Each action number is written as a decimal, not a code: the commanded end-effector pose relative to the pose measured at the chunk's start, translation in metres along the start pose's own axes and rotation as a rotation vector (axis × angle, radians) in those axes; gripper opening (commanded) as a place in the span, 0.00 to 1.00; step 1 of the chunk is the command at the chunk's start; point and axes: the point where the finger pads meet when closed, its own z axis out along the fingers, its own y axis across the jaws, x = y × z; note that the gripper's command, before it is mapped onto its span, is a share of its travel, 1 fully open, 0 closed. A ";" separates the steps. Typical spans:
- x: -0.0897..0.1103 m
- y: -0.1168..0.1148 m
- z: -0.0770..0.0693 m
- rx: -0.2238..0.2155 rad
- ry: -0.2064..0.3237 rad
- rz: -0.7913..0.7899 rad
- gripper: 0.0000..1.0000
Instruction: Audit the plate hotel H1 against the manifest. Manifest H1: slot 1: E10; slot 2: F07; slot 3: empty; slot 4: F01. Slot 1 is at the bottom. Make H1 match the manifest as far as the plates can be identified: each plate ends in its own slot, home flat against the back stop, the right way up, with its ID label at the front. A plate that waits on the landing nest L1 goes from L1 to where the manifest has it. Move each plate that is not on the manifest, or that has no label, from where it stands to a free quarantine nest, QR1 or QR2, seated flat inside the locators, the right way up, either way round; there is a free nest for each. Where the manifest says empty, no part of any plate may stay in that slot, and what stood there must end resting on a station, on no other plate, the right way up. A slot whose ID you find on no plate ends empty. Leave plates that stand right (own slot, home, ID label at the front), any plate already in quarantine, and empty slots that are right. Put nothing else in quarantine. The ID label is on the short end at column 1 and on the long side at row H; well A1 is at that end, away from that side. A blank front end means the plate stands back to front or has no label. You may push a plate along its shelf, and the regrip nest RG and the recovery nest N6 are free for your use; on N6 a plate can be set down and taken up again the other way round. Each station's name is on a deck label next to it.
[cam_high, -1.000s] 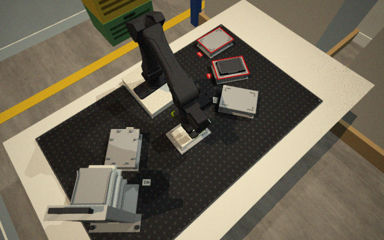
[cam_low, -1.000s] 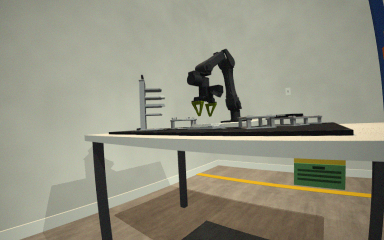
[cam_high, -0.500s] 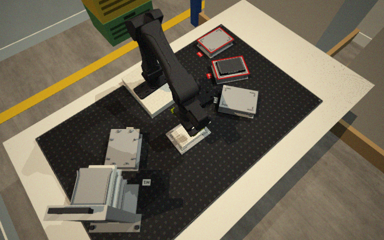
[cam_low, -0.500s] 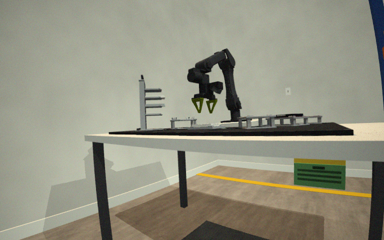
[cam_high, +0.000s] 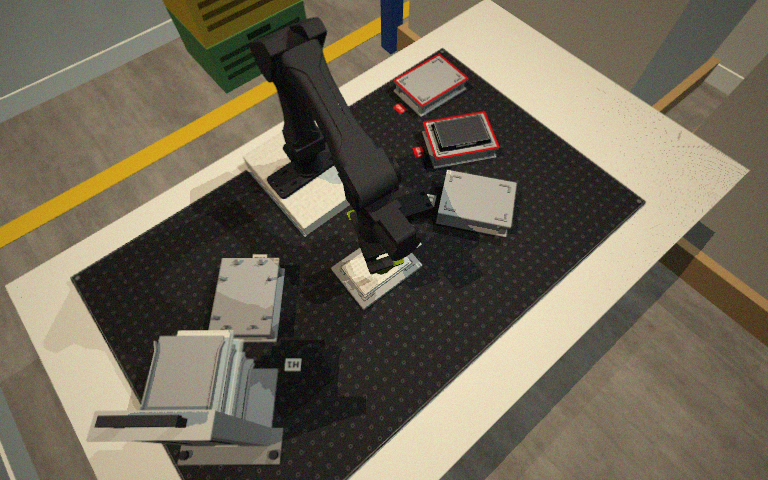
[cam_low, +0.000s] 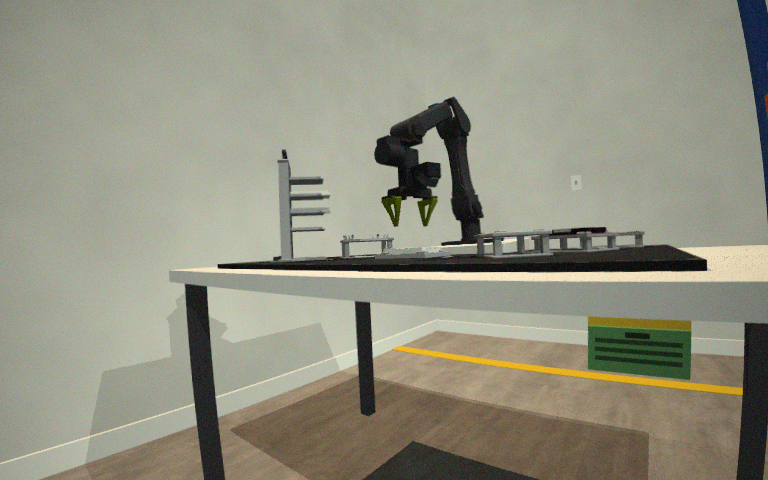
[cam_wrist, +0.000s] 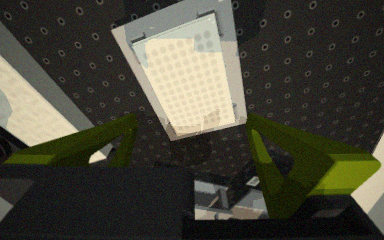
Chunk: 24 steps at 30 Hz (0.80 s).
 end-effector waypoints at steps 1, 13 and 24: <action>-0.001 -0.001 -0.003 0.008 -0.005 0.072 1.00; -0.001 -0.001 -0.003 0.007 -0.006 0.312 1.00; -0.001 -0.001 -0.003 0.007 -0.007 0.492 1.00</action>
